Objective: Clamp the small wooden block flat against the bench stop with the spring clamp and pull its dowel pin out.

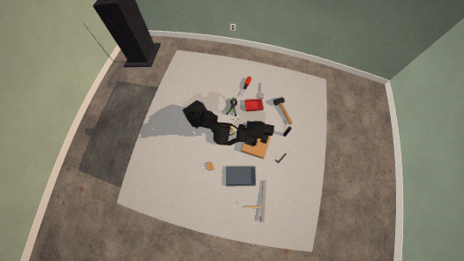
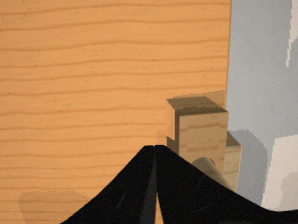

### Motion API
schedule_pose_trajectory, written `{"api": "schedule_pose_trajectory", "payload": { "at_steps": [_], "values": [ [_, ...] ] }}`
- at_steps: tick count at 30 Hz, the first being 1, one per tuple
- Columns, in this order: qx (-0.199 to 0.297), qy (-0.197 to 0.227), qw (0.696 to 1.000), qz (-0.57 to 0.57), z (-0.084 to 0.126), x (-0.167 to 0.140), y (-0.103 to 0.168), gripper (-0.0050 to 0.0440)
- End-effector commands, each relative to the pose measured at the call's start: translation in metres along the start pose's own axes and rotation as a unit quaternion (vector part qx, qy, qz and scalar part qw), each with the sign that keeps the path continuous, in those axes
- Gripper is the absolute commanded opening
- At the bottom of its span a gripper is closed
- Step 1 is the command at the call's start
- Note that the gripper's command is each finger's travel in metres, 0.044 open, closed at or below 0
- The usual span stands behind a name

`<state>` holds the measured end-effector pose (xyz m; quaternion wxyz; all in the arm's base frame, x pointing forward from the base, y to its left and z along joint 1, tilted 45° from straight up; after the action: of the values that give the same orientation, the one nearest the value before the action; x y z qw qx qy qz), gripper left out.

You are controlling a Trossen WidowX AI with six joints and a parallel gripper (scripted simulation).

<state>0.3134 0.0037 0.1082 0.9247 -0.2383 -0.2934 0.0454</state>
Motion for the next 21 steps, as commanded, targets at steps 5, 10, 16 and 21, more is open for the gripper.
{"api": "schedule_pose_trajectory", "payload": {
  "at_steps": [5,10,16,21],
  "values": [
    [-0.002,0.000,1.000,-0.001,0.000,0.008,-0.002,0.0000],
    [-0.002,0.000,1.000,-0.001,0.000,0.013,-0.002,0.0000],
    [-0.001,-0.005,1.000,-0.004,0.002,0.011,-0.002,0.0000],
    [-0.001,-0.004,1.000,-0.004,0.007,0.012,-0.002,0.0000]
  ]
}}
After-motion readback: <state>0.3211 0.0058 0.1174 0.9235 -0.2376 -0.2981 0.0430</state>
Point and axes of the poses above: the point midway between the two fingers, 35 mm back from their tips, its own z axis back along the fingers, its own x axis across the jaws, y = z × x, the point moved 2 cm from there along z, back along the fingers, and after that the axes turned 10 degrees about z, right-handed, at the moved point
